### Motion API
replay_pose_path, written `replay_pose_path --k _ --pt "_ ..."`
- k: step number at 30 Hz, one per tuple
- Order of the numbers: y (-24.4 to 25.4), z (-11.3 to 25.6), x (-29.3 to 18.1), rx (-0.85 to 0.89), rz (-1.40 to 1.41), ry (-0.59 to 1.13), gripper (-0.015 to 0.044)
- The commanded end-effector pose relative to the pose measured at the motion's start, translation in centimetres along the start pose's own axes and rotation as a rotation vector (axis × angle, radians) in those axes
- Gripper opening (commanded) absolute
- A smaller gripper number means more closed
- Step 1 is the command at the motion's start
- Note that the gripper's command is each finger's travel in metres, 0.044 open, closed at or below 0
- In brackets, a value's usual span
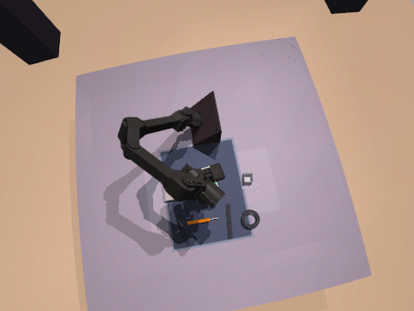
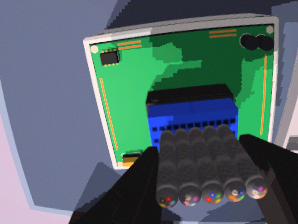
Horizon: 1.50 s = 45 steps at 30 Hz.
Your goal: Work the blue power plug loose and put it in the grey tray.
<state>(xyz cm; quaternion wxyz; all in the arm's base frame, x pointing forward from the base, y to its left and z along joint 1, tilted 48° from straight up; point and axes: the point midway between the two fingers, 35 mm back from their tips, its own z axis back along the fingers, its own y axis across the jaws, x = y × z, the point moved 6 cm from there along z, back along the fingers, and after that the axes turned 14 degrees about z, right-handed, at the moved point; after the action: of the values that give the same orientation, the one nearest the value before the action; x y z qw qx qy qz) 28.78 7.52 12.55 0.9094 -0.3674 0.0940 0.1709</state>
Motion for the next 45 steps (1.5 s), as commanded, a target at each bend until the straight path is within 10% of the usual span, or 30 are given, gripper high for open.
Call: replay_pose_path --k 1,15,30,45 --pt "-1.0 1.3 -0.6 0.070 0.002 -0.046 0.0000" --pt "2.9 1.3 0.4 -0.196 -0.002 0.020 0.0000" --pt "-1.0 1.9 -0.6 0.071 0.002 -0.046 0.0000" --pt "2.9 2.0 0.4 -0.197 -0.001 0.020 0.0000"
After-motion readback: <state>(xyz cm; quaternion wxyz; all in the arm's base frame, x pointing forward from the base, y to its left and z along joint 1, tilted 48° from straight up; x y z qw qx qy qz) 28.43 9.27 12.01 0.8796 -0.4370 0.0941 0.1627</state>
